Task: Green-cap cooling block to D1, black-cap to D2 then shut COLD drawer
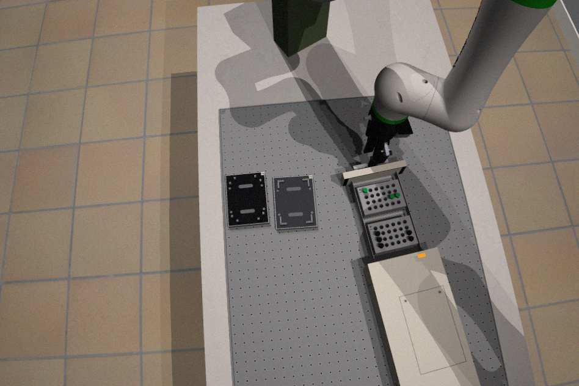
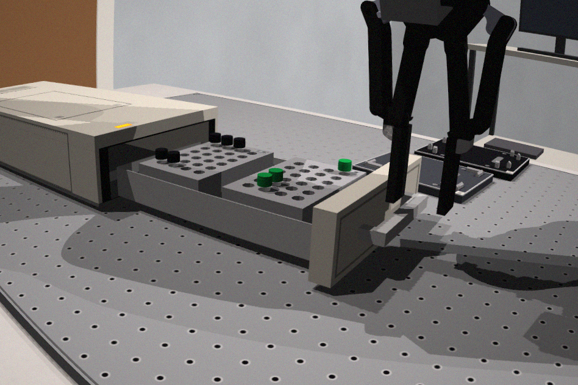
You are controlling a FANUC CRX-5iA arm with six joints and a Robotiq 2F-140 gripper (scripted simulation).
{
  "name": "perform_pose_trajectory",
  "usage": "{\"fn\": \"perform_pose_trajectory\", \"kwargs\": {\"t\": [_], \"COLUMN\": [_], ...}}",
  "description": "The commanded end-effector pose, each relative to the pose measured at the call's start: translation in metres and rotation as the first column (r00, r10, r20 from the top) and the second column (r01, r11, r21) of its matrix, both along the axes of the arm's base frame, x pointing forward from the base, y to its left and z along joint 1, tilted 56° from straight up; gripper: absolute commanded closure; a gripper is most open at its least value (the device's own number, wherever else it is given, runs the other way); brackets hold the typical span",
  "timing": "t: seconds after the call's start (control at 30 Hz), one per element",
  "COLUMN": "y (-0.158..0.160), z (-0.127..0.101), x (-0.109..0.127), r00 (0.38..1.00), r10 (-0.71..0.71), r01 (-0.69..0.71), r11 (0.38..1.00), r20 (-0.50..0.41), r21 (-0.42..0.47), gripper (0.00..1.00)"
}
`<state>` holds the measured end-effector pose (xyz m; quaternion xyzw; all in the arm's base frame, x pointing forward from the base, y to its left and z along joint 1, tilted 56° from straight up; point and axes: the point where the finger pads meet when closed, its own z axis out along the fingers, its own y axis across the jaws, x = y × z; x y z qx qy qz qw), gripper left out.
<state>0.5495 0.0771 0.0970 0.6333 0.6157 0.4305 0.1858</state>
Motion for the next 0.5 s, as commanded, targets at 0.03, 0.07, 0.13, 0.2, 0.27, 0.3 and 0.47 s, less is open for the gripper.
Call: {"fn": "perform_pose_trajectory", "kwargs": {"t": [0.03, 0.07, 0.13, 0.2, 0.27, 0.3, 0.47], "y": [-0.002, -0.002, -0.002, -0.003, -0.004, -0.004, -0.006], "z": [0.004, 0.005, 0.005, 0.006, 0.008, 0.009, 0.012], "x": [-0.004, -0.005, -0.005, -0.007, -0.009, -0.010, -0.016], "r00": [1.000, 1.000, 1.000, 1.000, 1.000, 1.000, 1.000], "r10": [-0.003, -0.003, -0.003, -0.003, -0.003, -0.003, -0.003], "r01": [0.003, 0.003, 0.003, 0.003, 0.003, 0.003, 0.003], "r11": [1.000, 1.000, 1.000, 1.000, 1.000, 1.000, 1.000], "r20": [-0.002, -0.002, -0.002, -0.002, -0.002, -0.002, -0.002], "r21": [-0.003, -0.003, -0.003, -0.003, -0.003, -0.003, -0.003], "gripper": [0.66, 0.66, 0.66, 0.66, 0.66, 0.66, 0.66]}}
